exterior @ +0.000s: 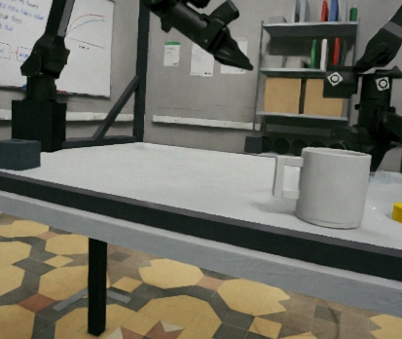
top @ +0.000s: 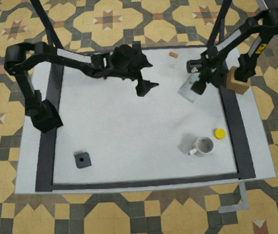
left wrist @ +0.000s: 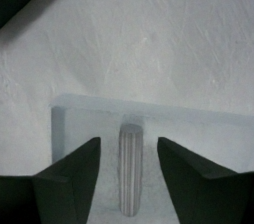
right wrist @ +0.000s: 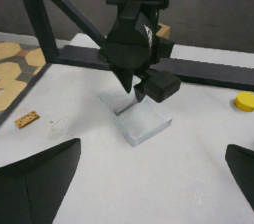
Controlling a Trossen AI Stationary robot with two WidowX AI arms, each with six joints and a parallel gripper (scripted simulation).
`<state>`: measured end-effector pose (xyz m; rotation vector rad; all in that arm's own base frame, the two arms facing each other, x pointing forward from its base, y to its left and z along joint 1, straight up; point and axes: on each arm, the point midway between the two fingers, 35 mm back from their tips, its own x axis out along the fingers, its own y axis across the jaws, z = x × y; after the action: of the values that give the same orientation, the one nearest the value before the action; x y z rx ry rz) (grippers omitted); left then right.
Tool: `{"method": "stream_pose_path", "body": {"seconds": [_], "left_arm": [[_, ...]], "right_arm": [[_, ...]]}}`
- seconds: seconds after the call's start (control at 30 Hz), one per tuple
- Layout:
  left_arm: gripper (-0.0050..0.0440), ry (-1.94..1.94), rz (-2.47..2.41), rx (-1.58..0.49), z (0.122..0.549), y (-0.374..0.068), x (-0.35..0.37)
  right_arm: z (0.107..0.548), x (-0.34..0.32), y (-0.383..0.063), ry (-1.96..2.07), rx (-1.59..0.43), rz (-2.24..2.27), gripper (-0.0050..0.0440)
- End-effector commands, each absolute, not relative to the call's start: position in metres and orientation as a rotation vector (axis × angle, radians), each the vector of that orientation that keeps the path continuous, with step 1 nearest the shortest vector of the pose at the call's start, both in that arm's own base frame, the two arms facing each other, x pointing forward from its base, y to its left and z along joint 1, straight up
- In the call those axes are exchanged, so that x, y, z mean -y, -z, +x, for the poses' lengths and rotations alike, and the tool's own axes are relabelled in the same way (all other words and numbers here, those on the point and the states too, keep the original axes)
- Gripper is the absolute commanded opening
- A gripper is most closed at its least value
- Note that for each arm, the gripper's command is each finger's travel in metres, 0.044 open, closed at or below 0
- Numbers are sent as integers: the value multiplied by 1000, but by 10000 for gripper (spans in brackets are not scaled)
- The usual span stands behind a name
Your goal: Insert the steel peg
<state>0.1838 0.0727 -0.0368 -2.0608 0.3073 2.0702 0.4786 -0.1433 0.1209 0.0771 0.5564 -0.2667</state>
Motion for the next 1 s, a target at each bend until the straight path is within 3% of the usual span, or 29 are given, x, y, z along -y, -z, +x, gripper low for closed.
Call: {"method": "stream_pose_path", "body": {"seconds": [0.0, 0.73, 0.8, 0.97], "left_arm": [[180, -2063, -2064, -304, 185, 41, -73], [180, -2045, -2076, -295, 189, 44, -75], [140, -2045, -2076, -295, 189, 44, -75], [100, -2045, -2076, -295, 189, 44, -75]], "right_arm": [[481, 144, -135, 267, -527, 72, 440], [481, 144, -135, 267, -527, 72, 440], [481, 144, -135, 267, -527, 72, 440], [481, 144, -135, 267, -527, 72, 440]]}}
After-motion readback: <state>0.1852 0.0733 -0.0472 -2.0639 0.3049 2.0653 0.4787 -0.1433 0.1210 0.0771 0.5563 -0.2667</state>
